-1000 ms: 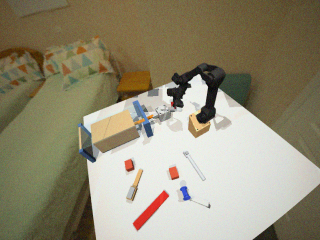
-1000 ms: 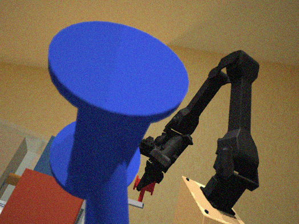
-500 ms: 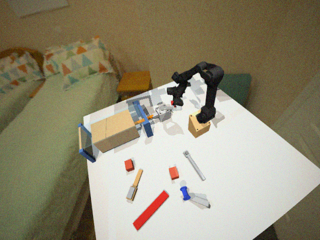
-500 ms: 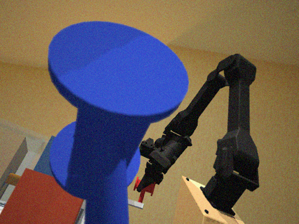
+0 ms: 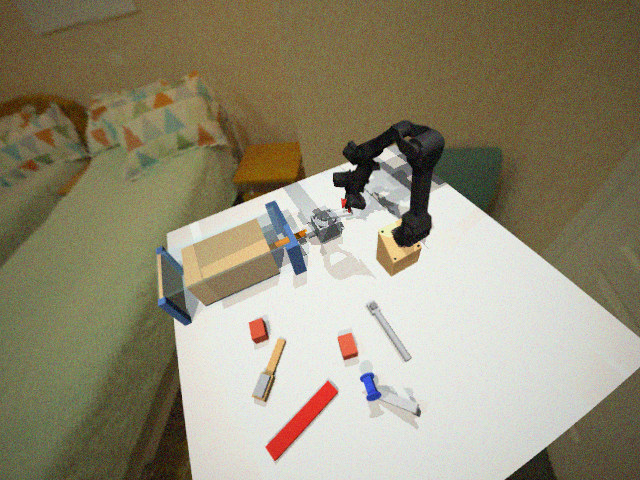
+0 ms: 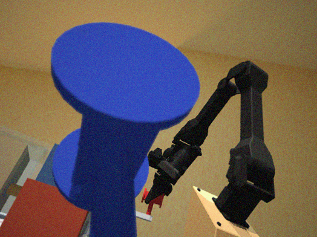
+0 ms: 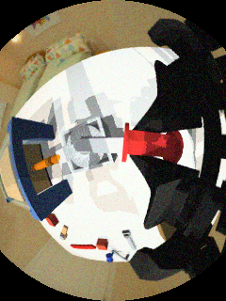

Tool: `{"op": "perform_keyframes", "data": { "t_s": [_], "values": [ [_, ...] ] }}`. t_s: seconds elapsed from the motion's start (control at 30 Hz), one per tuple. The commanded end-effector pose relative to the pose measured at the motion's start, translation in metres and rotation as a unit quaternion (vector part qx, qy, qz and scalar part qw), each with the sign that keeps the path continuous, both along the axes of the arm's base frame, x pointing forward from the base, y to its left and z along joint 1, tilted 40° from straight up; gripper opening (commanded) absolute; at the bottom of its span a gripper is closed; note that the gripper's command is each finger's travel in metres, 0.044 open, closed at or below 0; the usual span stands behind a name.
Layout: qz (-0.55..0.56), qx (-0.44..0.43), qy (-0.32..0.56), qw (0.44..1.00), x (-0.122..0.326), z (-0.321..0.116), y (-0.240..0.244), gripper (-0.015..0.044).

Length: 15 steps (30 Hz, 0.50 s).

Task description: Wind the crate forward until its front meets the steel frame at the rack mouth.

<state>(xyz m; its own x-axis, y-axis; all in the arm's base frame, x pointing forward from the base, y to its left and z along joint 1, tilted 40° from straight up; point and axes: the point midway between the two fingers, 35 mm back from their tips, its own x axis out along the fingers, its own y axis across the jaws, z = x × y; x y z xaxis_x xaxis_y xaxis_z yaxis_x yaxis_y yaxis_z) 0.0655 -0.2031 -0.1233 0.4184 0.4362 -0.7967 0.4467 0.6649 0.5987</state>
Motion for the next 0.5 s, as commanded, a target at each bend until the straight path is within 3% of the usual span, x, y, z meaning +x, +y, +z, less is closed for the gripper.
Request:
{"op": "perform_keyframes", "data": {
  "t_s": [0.0, 0.47],
  "values": [
    [0.008, -0.017, 0.009, 1.0, -0.004, -0.012, -0.012, 0.0],
    [0.008, -0.017, 0.009, 1.0, -0.006, -0.021, -0.024, 0.0]
  ]
}}
